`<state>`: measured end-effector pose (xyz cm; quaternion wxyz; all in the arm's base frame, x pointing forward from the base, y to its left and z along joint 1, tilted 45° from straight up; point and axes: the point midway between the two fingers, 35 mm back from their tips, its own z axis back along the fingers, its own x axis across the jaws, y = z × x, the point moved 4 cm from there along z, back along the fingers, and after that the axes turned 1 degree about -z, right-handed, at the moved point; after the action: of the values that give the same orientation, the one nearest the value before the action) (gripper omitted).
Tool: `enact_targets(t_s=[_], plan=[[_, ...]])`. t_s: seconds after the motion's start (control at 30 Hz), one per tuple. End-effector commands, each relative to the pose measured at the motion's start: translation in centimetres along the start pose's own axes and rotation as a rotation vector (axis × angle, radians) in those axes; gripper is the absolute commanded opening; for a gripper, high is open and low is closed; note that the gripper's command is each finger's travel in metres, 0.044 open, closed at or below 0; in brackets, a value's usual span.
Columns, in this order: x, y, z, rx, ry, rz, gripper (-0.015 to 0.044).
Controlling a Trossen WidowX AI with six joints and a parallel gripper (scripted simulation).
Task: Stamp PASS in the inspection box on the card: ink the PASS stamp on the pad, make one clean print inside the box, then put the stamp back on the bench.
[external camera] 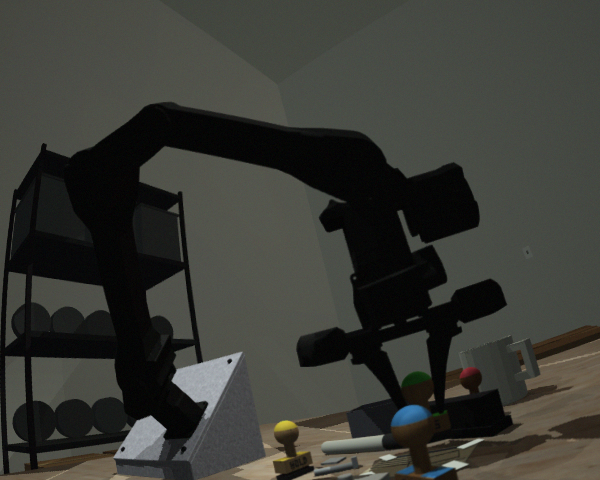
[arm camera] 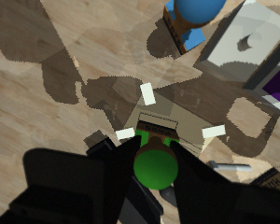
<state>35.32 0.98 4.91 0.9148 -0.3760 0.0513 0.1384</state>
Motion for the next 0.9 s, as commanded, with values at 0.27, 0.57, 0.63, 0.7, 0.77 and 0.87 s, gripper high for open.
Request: enact_targets(t_s=[0.27, 0.57, 0.63, 0.7, 0.77, 0.87], plan=[[-0.1, 0.0, -0.8, -0.005, 0.001, 0.003, 0.0000], [-0.1, 0.0, -1.4, -0.006, 0.002, 0.003, 0.0000], [-0.1, 0.0, -1.5, -0.006, 0.002, 0.003, 0.0000], [-0.1, 0.0, -1.5, -0.006, 0.002, 0.003, 0.0000], [-0.1, 0.0, -1.5, -0.006, 0.002, 0.003, 0.0000], [-0.1, 0.0, -1.6, -0.006, 0.002, 0.003, 0.0000]])
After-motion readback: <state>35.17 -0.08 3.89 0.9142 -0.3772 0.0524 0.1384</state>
